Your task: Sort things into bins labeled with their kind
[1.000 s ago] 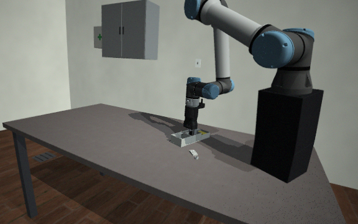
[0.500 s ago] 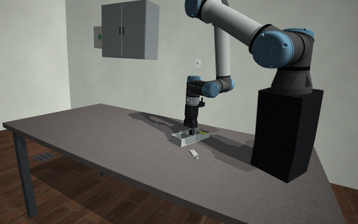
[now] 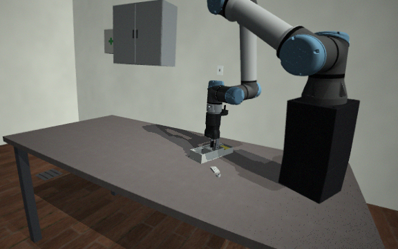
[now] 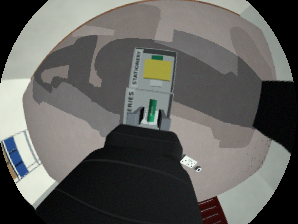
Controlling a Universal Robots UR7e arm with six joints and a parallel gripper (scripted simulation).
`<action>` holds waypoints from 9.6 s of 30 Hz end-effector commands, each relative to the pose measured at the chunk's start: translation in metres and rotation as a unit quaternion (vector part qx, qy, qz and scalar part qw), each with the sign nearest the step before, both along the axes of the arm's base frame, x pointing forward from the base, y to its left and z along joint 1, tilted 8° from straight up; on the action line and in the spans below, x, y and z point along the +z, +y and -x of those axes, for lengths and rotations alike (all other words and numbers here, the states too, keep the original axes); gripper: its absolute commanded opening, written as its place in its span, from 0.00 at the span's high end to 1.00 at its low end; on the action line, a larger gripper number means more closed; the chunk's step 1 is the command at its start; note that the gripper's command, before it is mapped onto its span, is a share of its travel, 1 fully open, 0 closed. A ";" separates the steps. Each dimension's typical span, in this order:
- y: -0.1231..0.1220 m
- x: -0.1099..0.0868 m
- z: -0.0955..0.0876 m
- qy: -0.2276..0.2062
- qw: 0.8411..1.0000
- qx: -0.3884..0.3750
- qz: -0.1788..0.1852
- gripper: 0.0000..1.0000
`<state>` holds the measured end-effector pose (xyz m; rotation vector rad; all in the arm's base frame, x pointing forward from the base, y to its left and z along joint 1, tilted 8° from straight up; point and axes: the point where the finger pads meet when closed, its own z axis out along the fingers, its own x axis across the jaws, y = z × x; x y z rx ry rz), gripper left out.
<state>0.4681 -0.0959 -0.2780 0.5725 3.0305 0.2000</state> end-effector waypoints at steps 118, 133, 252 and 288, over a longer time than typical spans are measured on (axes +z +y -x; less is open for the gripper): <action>0.165 -0.014 0.066 -0.063 0.848 0.525 0.039 0.21; 0.166 -0.026 0.065 -0.063 0.848 0.525 0.039 0.21; 0.074 0.037 -0.029 -0.044 0.944 0.327 0.026 0.51; 0.074 0.037 -0.028 -0.001 1.000 0.000 0.000 0.51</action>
